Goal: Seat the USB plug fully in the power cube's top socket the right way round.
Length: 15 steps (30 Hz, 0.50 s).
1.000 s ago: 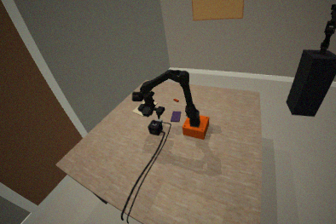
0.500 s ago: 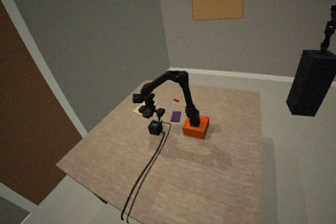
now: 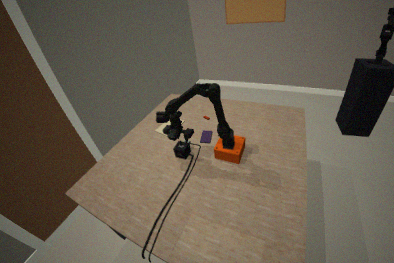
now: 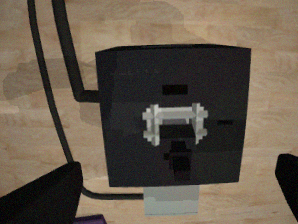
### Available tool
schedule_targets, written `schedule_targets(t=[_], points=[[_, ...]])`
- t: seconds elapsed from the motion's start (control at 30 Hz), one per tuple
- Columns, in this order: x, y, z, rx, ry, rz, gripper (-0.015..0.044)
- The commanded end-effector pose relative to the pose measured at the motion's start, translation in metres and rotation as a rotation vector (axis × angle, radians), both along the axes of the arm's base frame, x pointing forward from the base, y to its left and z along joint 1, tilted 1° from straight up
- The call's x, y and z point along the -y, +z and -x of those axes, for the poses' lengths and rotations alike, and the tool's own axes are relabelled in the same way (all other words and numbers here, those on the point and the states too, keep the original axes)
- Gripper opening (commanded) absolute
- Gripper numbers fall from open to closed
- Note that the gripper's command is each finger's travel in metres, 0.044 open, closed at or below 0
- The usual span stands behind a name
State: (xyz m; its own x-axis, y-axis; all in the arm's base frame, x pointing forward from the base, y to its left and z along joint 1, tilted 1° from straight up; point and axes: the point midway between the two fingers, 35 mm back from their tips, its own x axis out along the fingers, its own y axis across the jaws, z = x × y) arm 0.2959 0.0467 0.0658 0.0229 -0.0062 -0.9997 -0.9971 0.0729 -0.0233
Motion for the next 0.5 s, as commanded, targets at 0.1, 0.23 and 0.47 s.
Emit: schedule_targets(t=[0.1, 0.23, 0.47], points=[[0.0, 0.0004, -0.0002, 0.001, 0.0, 0.0, 0.0256], [0.0, 0.0004, -0.0002, 0.001, 0.0, 0.0, 0.0151], [0.0, 0.0004, -0.0002, 0.001, 0.0, 0.0, 0.0007]])
